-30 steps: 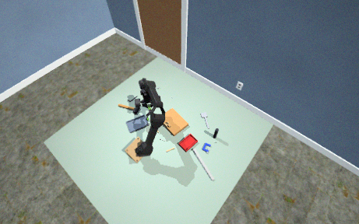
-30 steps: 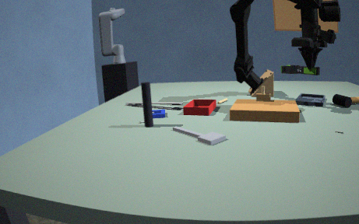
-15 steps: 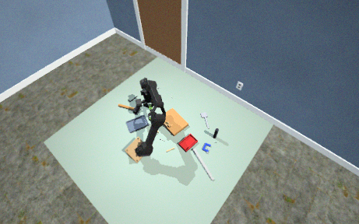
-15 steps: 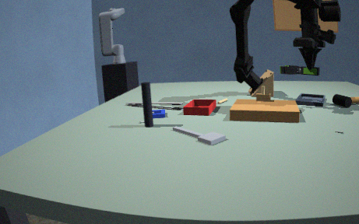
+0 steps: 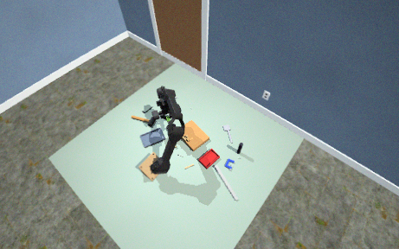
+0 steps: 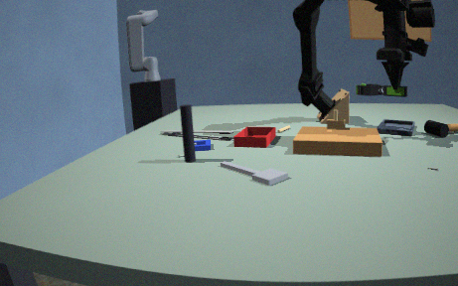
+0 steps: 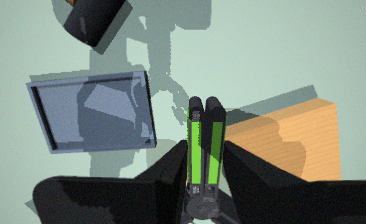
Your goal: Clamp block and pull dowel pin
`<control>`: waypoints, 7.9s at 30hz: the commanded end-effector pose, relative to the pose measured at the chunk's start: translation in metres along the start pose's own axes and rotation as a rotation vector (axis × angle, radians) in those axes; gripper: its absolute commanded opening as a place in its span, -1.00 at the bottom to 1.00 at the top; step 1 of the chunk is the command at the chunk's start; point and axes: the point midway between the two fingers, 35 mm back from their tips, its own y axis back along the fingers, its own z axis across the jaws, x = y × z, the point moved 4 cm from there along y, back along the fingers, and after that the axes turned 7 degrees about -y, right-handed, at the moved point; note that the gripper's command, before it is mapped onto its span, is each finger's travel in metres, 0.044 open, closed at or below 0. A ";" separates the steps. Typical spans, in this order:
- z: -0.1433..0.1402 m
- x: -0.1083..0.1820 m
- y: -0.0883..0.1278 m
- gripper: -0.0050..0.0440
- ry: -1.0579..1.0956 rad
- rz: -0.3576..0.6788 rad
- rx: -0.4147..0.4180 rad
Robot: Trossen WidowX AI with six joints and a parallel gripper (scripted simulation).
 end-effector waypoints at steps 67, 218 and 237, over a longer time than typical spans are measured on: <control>-0.023 -0.006 -0.019 -0.80 0.266 0.001 0.002; -0.041 0.021 -0.078 -0.80 0.335 0.012 0.005; -0.046 0.031 -0.078 -0.80 0.335 0.012 0.006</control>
